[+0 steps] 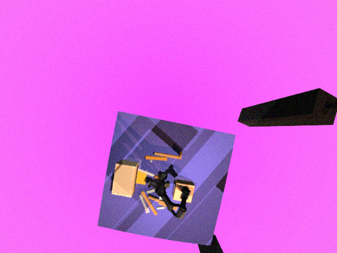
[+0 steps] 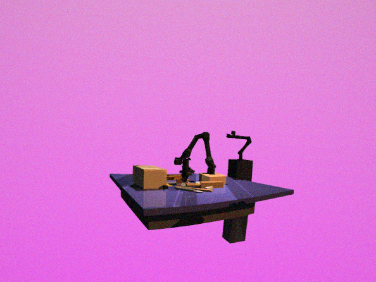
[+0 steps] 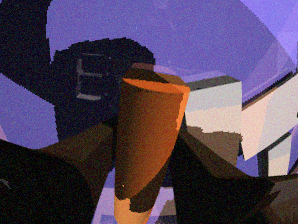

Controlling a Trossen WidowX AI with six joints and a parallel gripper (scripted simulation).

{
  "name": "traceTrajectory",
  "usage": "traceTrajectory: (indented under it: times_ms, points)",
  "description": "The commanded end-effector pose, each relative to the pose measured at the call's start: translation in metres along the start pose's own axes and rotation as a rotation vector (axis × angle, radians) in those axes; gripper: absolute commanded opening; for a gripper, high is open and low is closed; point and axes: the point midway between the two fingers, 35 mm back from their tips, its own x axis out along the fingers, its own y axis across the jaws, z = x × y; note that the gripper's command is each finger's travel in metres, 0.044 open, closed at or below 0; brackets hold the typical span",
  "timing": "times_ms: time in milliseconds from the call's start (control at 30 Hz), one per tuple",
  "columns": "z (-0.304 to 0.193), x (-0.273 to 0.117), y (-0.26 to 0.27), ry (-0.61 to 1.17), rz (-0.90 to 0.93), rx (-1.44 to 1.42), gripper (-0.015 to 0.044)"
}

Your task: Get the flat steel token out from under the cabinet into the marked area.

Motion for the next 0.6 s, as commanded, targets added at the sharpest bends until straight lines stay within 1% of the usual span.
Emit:
traceTrajectory:
  times_ms: [0,567]
  points:
    - [0.0,-0.001,-0.009,0.002,-0.023,-0.018,0.0]
    - [0.002,-0.001,-0.024,-0.002,-0.052,-0.066,0.0]
